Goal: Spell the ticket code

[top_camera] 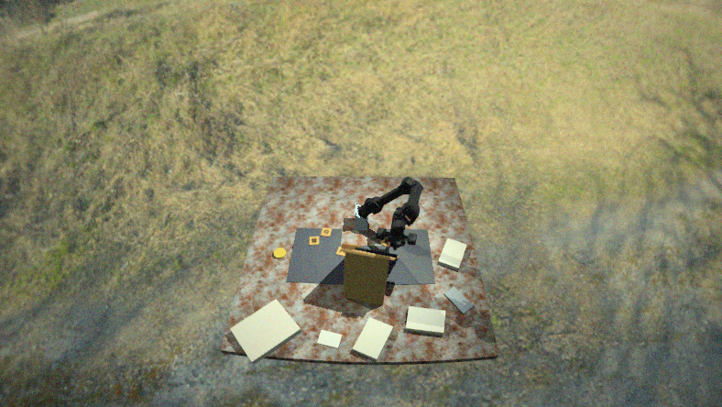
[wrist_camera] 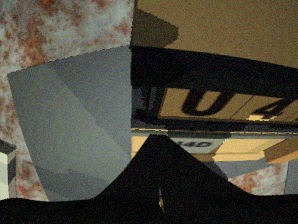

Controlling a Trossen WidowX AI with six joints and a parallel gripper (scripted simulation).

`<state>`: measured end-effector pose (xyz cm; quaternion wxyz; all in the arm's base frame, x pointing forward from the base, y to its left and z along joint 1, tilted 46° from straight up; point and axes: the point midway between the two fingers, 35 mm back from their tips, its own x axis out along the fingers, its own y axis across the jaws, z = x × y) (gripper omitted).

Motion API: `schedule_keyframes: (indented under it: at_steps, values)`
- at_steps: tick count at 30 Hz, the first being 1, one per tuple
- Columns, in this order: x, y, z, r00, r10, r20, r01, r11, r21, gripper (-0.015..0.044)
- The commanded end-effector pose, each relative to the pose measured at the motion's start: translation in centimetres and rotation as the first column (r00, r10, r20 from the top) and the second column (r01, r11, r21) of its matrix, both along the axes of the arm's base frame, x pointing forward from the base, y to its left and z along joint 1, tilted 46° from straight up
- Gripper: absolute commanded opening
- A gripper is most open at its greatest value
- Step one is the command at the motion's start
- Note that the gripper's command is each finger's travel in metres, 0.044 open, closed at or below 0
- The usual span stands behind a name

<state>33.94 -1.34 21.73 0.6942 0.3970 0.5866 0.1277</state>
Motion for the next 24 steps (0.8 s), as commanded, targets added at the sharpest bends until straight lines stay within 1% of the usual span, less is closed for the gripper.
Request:
schedule_keyframes:
  at_steps: [1, 2, 4, 9, 14, 19, 24]
  values:
    - [-0.3, -0.1, 0.2, 1.000, 0.001, 0.002, -0.001, 1.000, -0.002, 0.0000]
    - [-0.3, -0.1, 0.2, 1.000, 0.001, 0.002, -0.001, 1.000, -0.002, 0.0000]
    - [-0.6, -0.9, 0.3, 0.999, -0.023, 0.022, 0.023, 1.000, -0.001, 0.0053]
    - [-4.8, -6.2, 1.3, 0.969, -0.178, 0.172, 0.183, 0.983, -0.012, 0.0184]
    - [-9.5, -9.8, 1.6, 0.892, -0.316, 0.324, 0.347, 0.937, -0.042, 0.0315]
    - [-13.6, -11.6, 1.2, 0.797, -0.404, 0.448, 0.487, 0.870, -0.083, 0.0440]
    - [-13.7, -11.6, 1.2, 0.794, -0.406, 0.453, 0.492, 0.866, -0.085, 0.0440]
